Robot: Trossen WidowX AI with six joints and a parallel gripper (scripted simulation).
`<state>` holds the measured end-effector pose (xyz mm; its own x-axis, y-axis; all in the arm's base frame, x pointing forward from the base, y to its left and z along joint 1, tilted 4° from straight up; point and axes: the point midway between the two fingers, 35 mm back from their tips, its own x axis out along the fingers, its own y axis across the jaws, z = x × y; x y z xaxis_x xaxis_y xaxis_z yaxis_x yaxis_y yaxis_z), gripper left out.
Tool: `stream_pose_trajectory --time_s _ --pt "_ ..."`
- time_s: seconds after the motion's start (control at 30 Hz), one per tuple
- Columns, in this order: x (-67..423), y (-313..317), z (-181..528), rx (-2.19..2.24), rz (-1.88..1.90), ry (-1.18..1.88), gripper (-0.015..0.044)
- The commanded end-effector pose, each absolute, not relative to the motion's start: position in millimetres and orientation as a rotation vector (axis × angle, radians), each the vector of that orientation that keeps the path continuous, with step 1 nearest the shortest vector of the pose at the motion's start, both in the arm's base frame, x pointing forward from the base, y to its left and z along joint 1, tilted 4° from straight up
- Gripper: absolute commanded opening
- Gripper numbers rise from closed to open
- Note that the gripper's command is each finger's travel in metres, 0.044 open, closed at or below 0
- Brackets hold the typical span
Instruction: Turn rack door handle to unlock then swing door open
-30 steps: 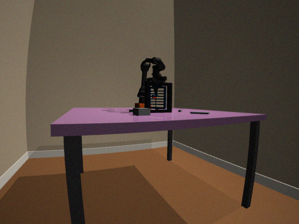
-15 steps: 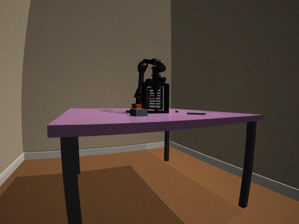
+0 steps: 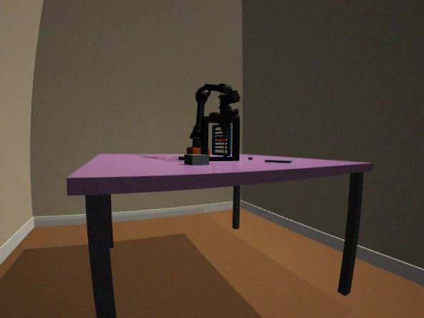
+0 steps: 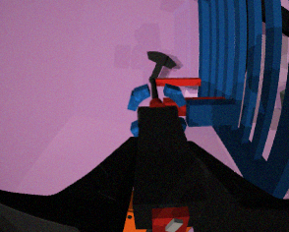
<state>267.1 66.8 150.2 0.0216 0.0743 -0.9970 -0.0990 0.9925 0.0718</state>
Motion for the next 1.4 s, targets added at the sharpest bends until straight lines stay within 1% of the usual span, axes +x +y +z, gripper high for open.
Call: stream_pose_trajectory --time_s 0.0,0.5,1.03,1.37 --pt "269 70 151 0.034 0.072 1.545 0.0013" --pt "277 97 153 0.21 -0.095 1.547 0.0013" --pt "277 98 154 0.217 -0.102 1.547 0.0013" --pt "277 98 154 0.217 -0.102 1.547 0.0275"
